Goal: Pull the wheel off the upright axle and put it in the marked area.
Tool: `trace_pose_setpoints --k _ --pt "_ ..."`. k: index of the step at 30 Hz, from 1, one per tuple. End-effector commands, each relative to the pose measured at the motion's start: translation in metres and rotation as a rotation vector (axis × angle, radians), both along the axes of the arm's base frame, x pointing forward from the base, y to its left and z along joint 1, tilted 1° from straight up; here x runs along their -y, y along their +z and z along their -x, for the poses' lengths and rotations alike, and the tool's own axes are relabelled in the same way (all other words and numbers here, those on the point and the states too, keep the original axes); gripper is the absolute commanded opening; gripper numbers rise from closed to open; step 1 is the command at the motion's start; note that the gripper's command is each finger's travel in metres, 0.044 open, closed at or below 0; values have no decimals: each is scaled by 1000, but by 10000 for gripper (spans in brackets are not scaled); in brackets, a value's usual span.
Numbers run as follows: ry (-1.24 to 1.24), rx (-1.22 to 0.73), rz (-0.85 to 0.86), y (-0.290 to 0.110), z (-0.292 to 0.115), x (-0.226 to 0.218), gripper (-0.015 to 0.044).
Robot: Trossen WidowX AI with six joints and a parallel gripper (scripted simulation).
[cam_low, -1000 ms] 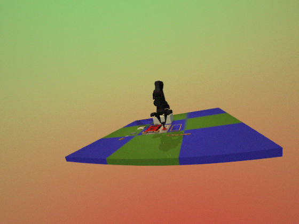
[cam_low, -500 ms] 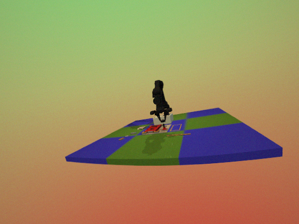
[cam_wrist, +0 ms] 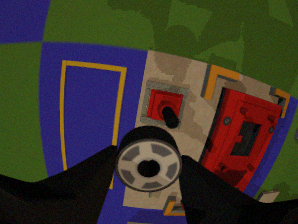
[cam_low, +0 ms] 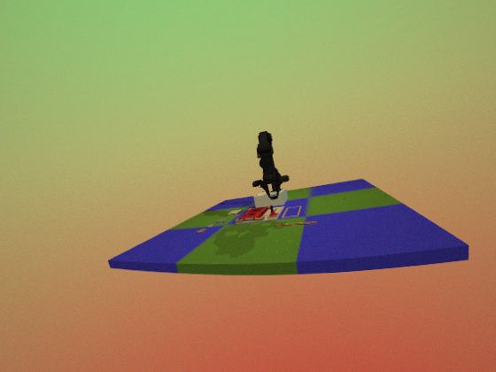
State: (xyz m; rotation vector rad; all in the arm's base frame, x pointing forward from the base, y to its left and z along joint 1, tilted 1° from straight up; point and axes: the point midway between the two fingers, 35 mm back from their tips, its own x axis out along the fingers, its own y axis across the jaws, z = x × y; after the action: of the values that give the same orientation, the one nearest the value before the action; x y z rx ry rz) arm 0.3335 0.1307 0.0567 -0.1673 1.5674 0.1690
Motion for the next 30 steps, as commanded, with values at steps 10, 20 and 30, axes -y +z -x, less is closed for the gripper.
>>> trace_pose_setpoints --k 10,20,30 --pt "-5 2 -7 4 31 -35 0" --pt "-5 3 -11 7 57 -58 0" --pt "-5 3 -12 -3 63 -63 0"
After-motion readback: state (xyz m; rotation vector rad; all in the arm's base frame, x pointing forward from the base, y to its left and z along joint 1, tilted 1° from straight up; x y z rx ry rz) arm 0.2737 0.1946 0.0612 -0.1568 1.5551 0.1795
